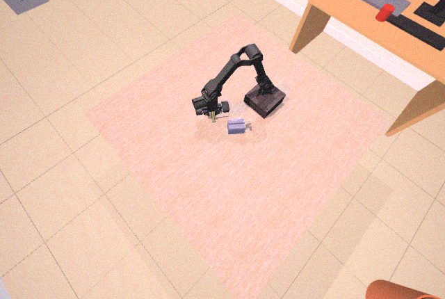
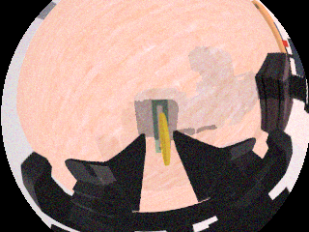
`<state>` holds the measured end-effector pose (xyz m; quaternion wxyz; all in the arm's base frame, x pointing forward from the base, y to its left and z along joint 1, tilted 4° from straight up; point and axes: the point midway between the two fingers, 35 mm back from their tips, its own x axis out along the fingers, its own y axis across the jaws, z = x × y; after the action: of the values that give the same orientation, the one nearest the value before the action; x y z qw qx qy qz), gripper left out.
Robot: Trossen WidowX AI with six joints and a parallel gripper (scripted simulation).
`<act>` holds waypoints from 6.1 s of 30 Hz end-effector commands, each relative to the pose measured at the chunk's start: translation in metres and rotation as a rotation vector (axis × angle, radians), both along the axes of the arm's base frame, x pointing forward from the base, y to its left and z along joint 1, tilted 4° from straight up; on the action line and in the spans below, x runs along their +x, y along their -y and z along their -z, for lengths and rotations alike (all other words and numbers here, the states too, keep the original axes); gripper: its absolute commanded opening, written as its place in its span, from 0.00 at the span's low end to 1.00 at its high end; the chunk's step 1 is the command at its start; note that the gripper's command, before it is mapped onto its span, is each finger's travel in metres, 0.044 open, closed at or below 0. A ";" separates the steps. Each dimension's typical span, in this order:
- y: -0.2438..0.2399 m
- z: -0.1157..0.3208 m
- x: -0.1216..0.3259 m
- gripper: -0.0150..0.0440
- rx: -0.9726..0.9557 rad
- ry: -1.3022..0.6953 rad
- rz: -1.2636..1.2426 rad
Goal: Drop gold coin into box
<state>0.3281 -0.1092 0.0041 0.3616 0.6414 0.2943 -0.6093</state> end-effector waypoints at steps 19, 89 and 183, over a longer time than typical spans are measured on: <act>-0.001 0.010 -0.003 0.25 0.005 -0.006 -0.003; -0.009 -0.086 -0.006 0.25 -0.073 -0.062 -0.951; -0.157 -0.076 -0.050 0.25 -0.102 -0.083 -1.528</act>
<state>0.2776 0.0473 0.0792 0.6993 0.2192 0.6410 -0.2282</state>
